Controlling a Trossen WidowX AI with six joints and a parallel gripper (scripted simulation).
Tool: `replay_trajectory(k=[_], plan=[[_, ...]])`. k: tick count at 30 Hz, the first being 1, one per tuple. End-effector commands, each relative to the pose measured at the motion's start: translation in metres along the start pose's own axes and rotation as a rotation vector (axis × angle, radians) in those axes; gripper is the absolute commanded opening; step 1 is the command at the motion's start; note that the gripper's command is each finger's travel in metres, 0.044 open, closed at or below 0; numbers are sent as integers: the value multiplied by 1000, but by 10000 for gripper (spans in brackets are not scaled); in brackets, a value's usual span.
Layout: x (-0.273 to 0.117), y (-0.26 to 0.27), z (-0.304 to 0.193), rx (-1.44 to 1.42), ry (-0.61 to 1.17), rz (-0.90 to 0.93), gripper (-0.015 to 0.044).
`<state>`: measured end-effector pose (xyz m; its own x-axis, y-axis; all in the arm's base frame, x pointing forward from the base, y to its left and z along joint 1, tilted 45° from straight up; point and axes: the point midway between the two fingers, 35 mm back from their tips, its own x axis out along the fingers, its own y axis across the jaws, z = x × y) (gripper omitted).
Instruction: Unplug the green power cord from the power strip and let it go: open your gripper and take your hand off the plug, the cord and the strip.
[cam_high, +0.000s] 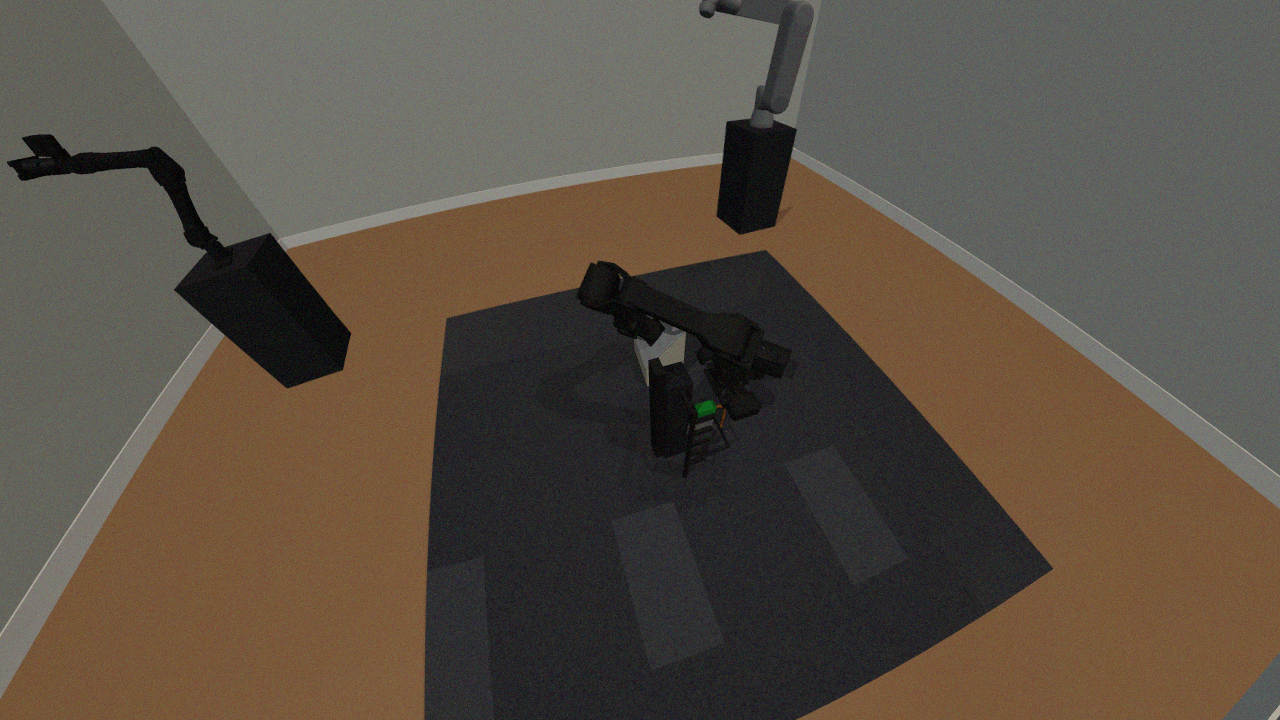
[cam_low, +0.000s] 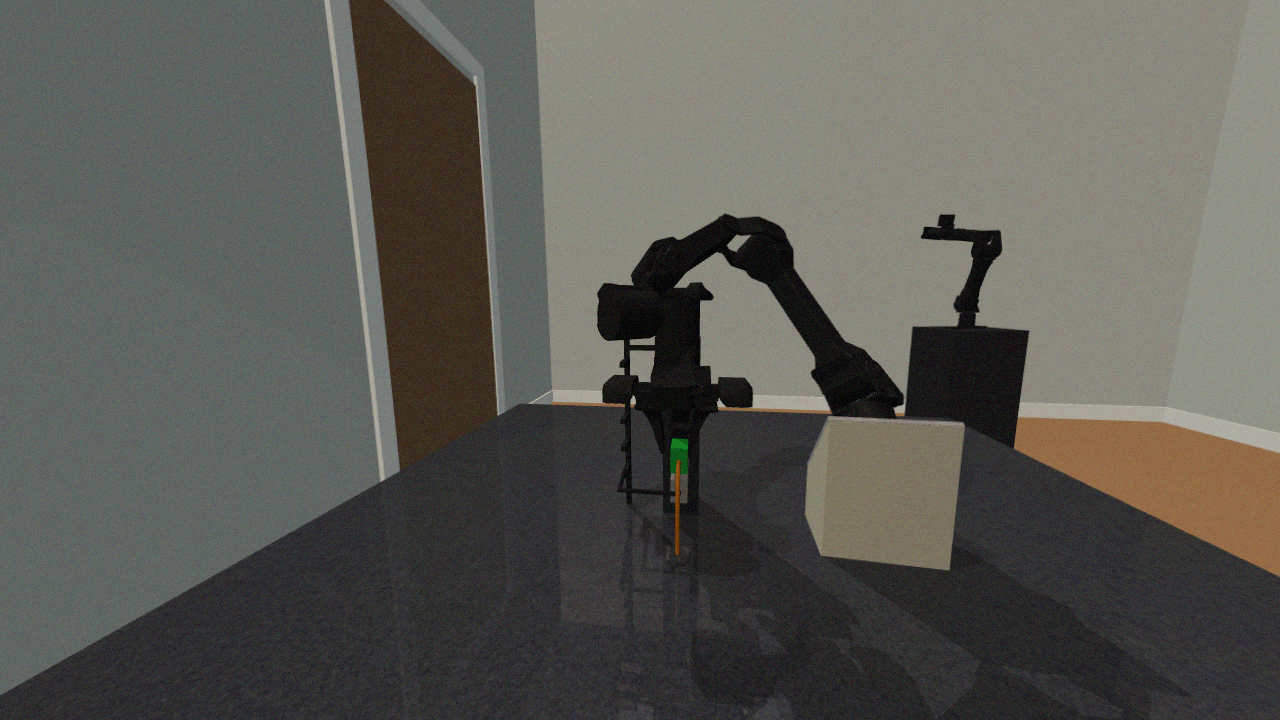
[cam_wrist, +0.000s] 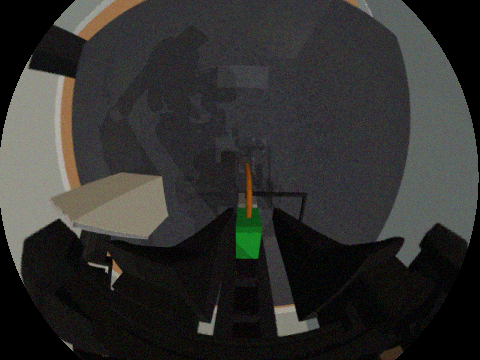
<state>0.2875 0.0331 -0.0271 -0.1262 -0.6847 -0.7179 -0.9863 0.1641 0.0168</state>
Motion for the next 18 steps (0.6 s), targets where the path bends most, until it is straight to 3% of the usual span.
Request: replay_trajectory(k=[1,18], plan=[[2,2,-8,-6,7,4,160],[2,3,-29,-6,9,5,160]])
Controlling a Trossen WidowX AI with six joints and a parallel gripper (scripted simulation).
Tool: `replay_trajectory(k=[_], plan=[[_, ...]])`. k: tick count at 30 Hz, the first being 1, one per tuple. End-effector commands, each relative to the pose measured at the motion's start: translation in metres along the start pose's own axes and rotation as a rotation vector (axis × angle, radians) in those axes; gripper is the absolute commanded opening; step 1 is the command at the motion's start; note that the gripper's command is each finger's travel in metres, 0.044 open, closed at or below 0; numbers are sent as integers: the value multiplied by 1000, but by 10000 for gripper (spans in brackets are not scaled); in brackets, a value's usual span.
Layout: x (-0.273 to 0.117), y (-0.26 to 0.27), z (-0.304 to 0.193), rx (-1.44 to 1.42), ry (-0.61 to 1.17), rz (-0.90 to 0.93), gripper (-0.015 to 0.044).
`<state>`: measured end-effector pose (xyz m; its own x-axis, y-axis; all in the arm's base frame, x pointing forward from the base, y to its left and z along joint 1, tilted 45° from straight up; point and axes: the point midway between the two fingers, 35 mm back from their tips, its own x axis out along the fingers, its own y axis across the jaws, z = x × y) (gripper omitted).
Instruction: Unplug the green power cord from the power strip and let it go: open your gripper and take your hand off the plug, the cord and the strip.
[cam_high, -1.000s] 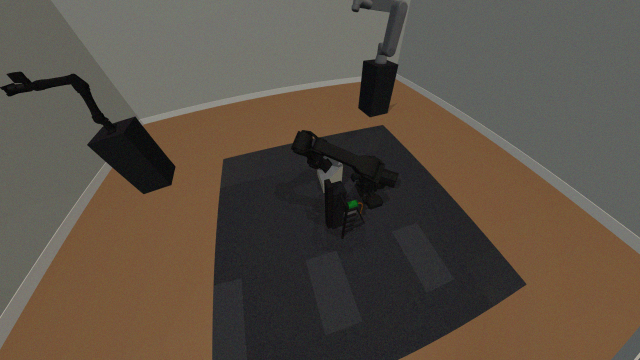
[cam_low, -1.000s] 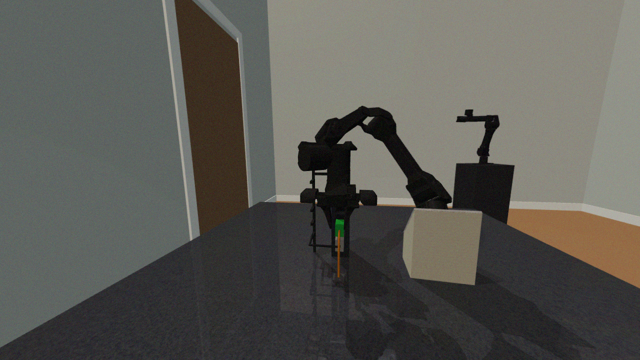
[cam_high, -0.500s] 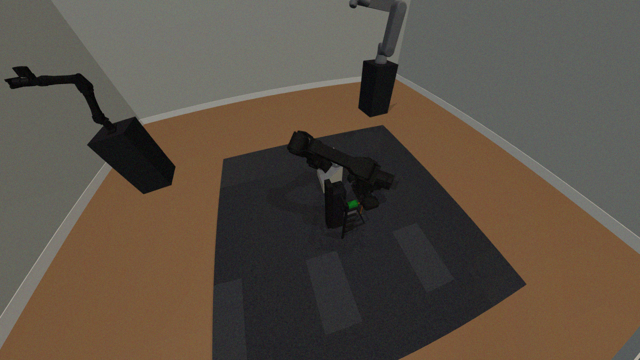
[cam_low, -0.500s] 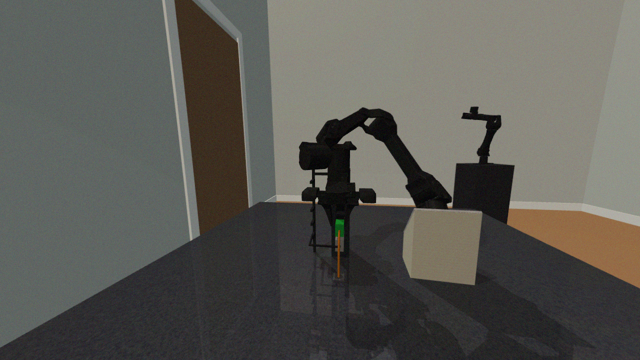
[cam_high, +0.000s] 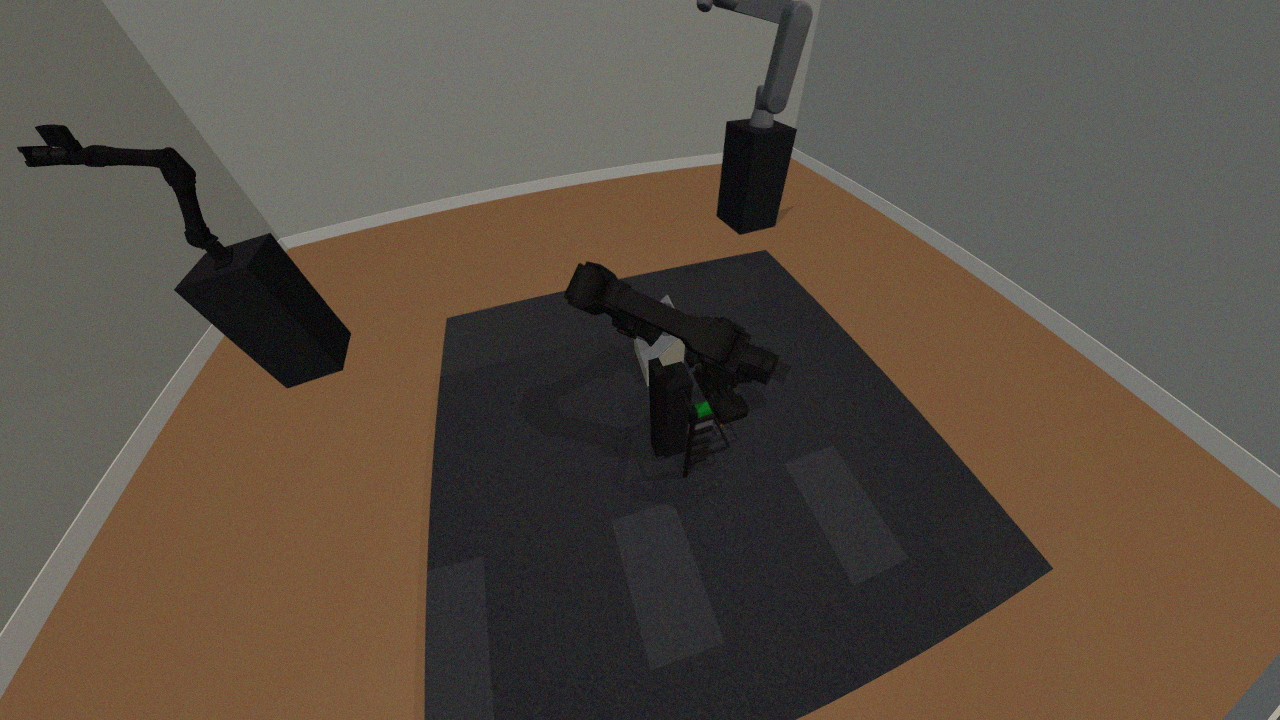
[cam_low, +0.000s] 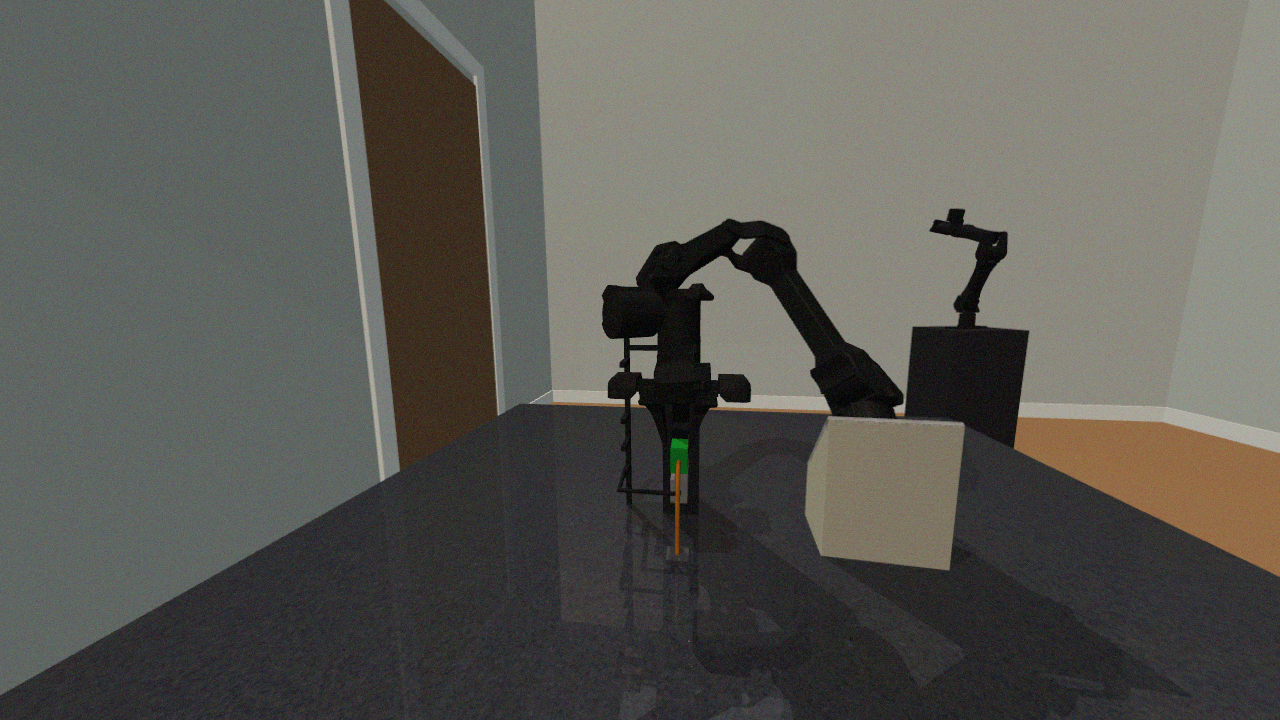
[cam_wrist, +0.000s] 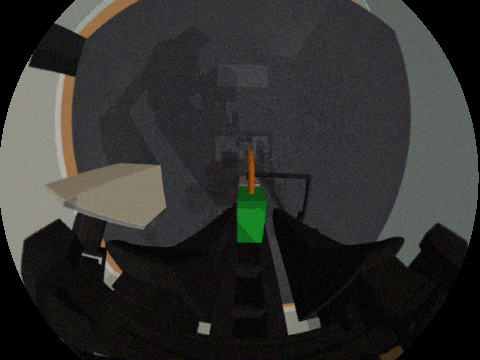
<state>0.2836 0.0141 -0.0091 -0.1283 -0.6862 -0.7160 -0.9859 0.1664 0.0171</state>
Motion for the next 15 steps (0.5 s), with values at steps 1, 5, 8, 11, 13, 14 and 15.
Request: replay_trajectory(k=[1,5,8,11,13,14,15], plan=[[2,2,-2,-8,7,3,160],[6,2,-2,-8,7,3,160],[11,2,-2,-8,7,3,160],[13,2,-2,-7,7,3,160],[13,2,-2,-7,7,3,160],[13,2,-2,-7,7,3,160],[11,1,-2,-2,2,2,134]])
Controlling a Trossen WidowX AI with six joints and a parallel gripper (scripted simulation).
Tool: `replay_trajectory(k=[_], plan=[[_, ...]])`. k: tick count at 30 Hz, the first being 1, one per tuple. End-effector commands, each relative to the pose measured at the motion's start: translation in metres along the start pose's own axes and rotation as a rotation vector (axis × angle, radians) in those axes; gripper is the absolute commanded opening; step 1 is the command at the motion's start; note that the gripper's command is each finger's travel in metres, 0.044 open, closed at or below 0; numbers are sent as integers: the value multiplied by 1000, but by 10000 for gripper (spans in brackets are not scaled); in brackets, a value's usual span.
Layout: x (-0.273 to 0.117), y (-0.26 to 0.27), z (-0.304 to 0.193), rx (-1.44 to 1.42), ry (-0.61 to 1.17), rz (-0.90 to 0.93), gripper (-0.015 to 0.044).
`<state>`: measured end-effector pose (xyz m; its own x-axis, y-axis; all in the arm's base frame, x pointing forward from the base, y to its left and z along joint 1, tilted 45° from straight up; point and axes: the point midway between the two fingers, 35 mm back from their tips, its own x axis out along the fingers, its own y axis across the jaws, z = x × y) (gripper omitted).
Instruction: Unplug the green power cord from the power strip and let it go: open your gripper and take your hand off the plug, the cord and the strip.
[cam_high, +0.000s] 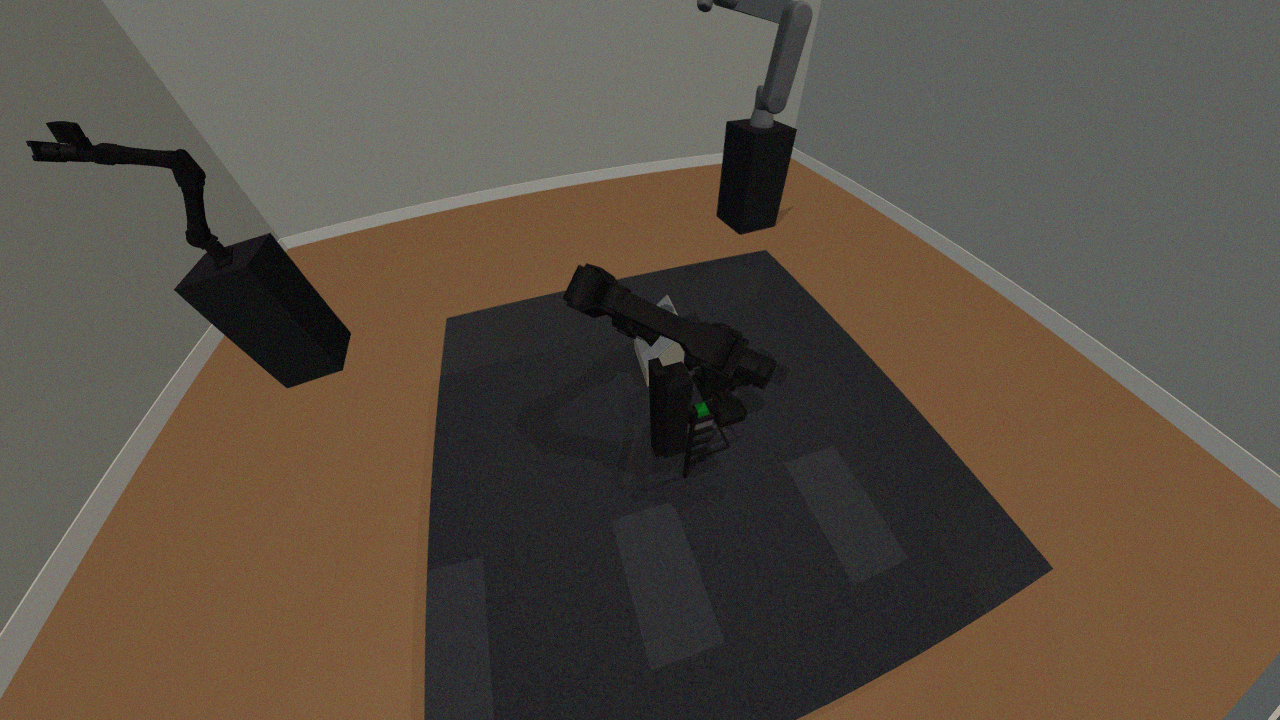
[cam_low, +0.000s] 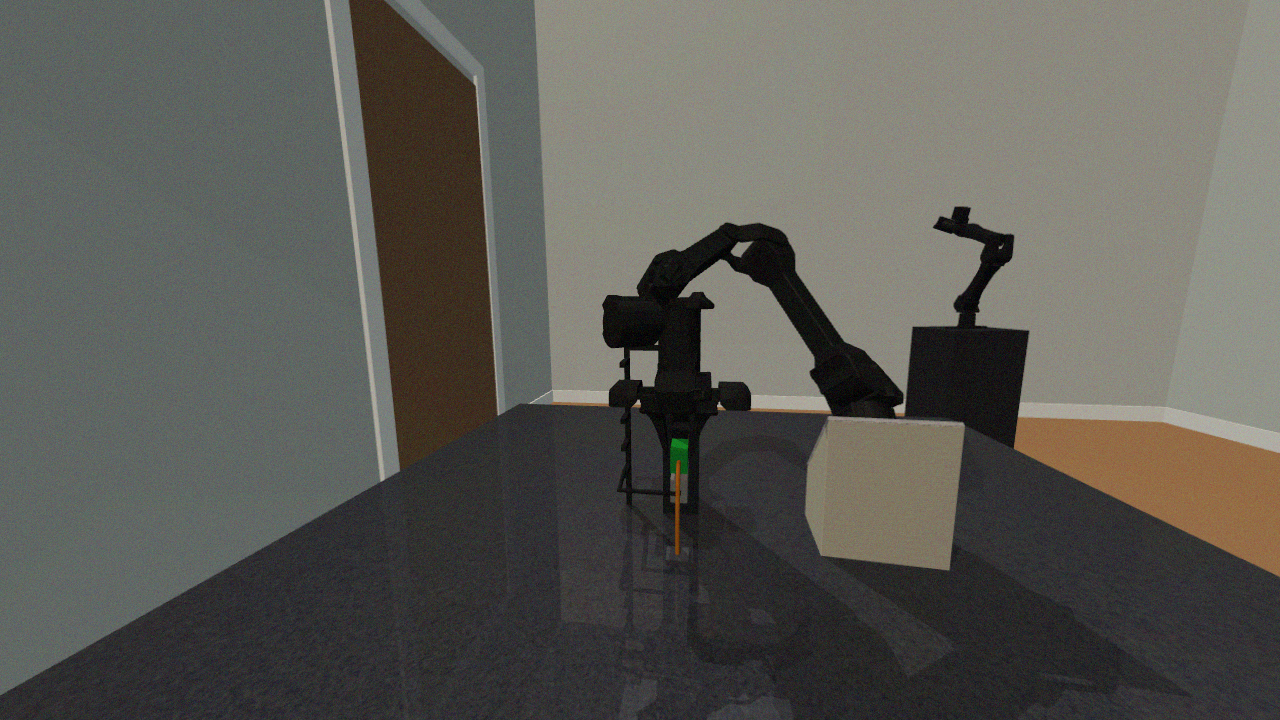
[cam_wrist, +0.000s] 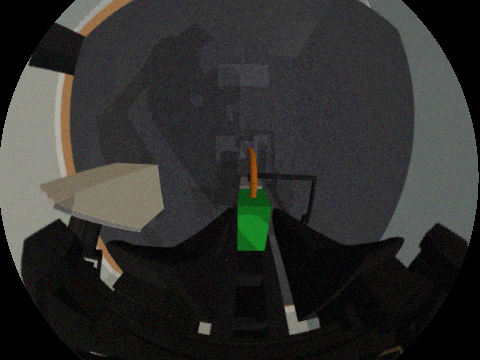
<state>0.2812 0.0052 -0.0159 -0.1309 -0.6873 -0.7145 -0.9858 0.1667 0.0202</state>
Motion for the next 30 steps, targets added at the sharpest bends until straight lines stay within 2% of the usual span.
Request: replay_trajectory(k=[1,3,11,30], plan=[[0,0,0,0,0,0,107],[0,0,0,0,0,0,55],[0,0,0,0,0,0,2],[-2,-2,27,-2,-2,-1,0]])
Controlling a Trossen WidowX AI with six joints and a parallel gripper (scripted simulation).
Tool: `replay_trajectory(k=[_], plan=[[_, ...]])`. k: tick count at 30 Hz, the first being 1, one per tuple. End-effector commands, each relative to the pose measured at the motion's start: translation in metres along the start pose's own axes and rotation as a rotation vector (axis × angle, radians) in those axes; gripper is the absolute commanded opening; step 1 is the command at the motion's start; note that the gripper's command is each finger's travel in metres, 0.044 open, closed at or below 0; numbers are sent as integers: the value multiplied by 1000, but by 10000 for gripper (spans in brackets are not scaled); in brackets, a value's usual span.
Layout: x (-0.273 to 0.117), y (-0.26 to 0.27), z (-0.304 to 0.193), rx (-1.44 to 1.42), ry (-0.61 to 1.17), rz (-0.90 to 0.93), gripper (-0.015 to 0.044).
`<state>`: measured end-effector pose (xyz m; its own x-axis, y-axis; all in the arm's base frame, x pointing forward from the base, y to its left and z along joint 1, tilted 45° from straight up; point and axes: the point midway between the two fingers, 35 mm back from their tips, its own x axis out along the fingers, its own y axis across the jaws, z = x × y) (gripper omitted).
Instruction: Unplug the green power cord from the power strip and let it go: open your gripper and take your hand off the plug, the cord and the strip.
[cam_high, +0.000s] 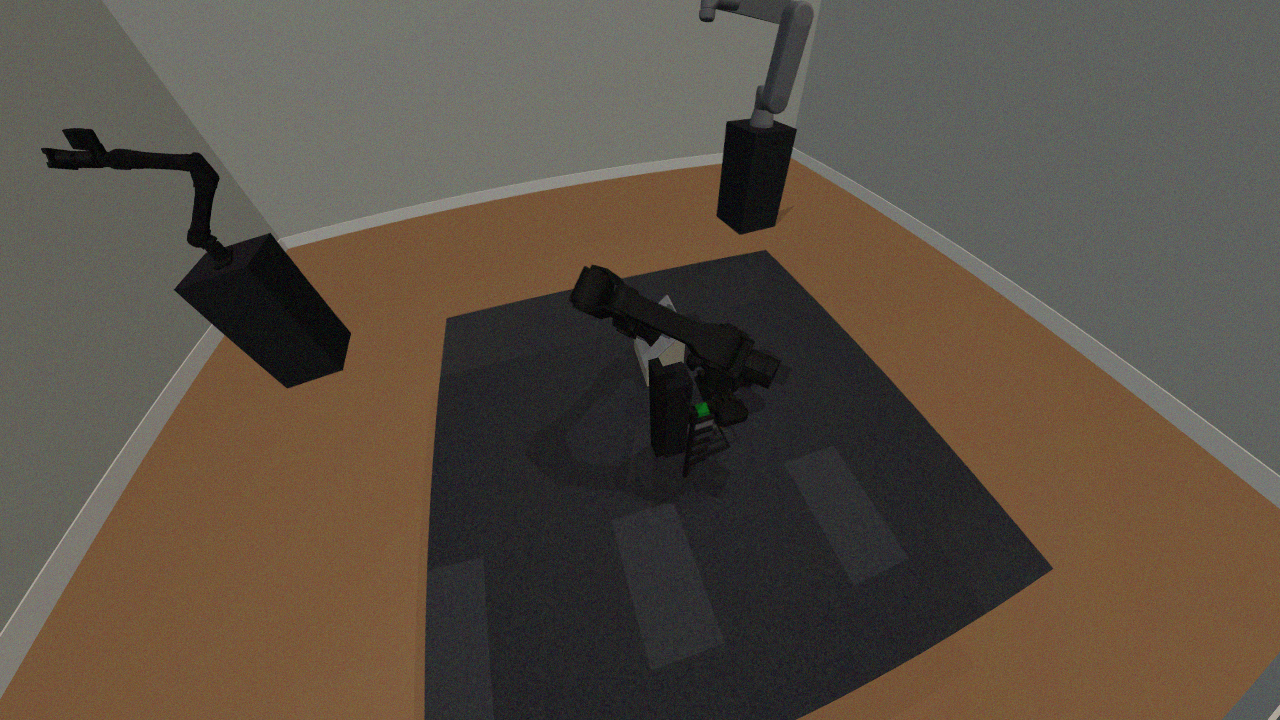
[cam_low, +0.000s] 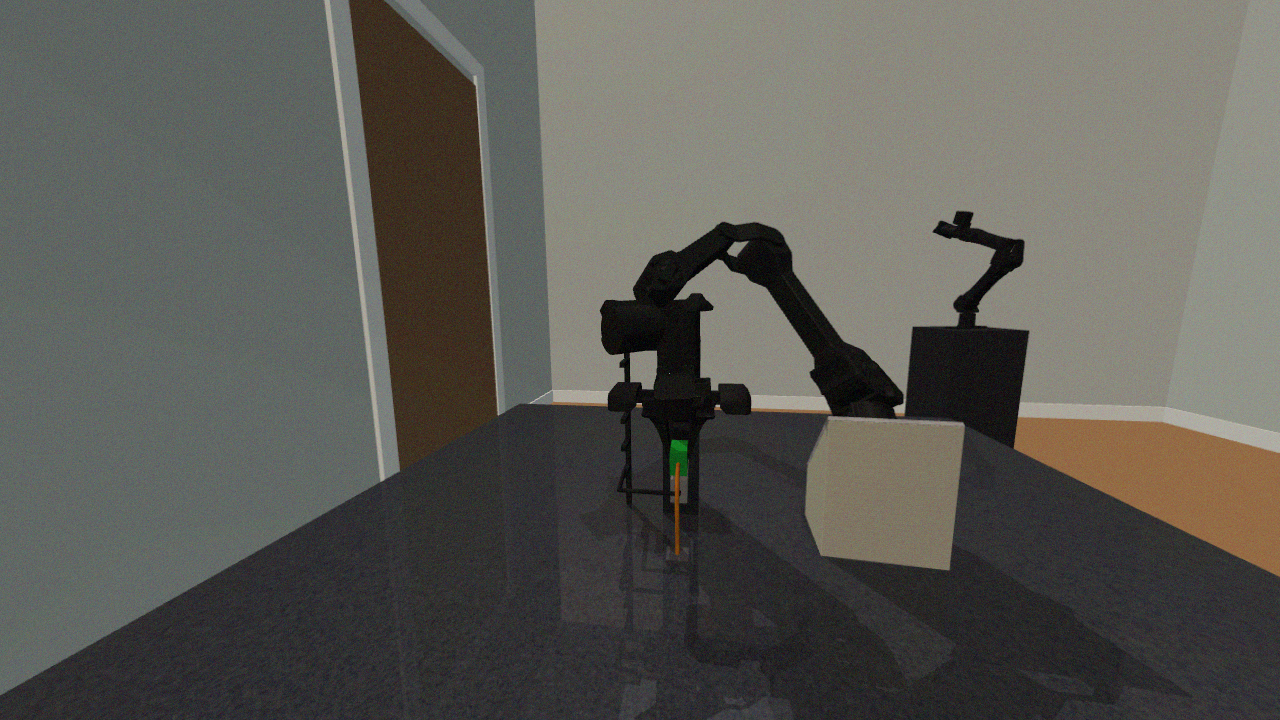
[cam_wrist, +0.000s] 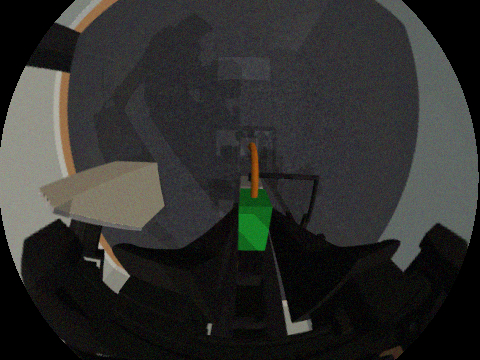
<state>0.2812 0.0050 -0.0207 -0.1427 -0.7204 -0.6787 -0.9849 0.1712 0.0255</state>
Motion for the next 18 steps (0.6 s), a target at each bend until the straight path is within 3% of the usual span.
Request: replay_trajectory(k=[1,17,18], plan=[[-7,-2,25,-2,-52,-8,0],[-13,-1,50,-3,-53,-8,0],[-8,-1,41,5,-51,3,26]])
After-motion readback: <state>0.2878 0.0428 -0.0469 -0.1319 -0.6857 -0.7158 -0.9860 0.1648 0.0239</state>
